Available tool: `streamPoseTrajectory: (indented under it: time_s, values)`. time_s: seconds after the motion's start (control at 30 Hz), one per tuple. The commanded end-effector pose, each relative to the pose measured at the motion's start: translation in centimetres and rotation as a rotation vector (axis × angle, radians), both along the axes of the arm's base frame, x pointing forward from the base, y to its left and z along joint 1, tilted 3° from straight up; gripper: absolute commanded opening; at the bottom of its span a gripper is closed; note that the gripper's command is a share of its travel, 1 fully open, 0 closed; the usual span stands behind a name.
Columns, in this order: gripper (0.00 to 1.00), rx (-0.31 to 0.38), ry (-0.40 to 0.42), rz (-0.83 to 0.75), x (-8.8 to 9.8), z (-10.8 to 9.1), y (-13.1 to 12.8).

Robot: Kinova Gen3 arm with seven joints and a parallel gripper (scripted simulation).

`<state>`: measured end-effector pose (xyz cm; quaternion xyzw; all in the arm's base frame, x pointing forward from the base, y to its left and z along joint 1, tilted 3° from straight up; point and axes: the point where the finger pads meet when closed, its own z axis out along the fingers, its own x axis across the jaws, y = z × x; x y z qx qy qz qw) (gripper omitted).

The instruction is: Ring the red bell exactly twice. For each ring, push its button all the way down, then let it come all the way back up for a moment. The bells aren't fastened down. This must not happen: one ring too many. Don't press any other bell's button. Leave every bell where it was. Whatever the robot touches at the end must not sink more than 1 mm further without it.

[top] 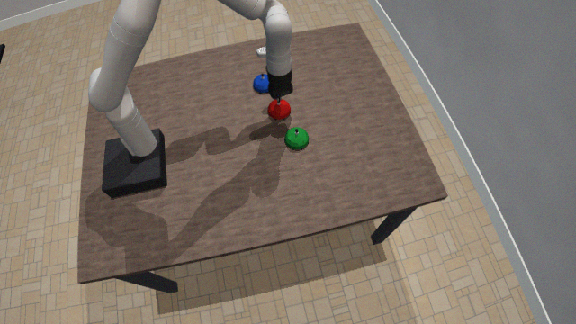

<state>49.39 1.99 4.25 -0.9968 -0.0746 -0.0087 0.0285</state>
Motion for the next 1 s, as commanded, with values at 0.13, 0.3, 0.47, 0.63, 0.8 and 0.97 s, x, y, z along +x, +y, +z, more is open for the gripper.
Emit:
streamPoseTrajectory:
  time_s: [0.13,0.3,0.47,0.63,0.8,0.97]
  values:
    - [0.17,0.000,-0.002,0.000,0.07,0.09,-0.01]
    - [0.17,0.000,-0.002,0.000,0.07,0.09,-0.01]
    - [0.17,0.000,-0.002,0.000,0.07,-0.22,0.01]
    - [0.17,0.000,-0.002,0.000,0.08,-0.78,0.04]
    - [0.17,0.000,-0.002,0.000,0.08,-0.90,0.05]
    - [0.17,0.000,-0.002,0.000,0.08,-0.90,0.05]
